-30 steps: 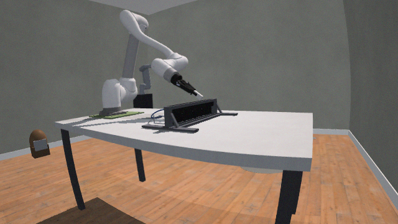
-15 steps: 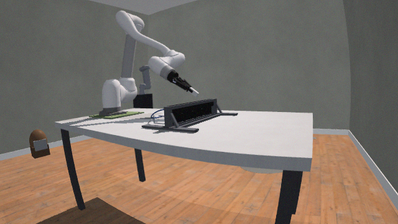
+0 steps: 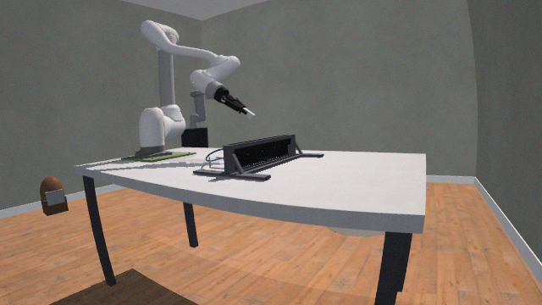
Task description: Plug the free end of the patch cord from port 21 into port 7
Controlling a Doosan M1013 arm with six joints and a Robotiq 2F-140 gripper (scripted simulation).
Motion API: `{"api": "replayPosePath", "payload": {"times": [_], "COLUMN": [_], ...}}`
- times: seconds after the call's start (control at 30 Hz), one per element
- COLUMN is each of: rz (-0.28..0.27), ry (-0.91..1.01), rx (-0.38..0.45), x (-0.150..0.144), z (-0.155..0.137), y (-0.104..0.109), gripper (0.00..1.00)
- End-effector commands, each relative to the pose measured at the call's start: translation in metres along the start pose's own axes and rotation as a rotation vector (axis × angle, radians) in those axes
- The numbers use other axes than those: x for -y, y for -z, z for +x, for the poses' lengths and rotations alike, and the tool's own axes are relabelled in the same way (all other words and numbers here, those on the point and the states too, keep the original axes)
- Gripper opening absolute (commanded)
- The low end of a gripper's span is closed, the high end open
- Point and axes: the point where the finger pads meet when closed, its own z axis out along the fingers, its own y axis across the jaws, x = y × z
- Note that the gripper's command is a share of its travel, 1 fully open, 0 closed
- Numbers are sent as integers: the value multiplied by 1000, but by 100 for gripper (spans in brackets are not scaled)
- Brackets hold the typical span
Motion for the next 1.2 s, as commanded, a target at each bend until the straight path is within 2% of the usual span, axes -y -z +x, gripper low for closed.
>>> {"api": "replayPosePath", "payload": {"times": [0.0, 0.47, 0.97, 1.17], "rz": [-15, -15, -15, -15], "ry": [2, 2, 2, 2], "rx": [10, 10, 10, 10], "x": [0, -8, -63, -75], "z": [0, 1, 1, 1], "y": [7, 9, 10, 10], "gripper": [0, 0, 0, 0]}}
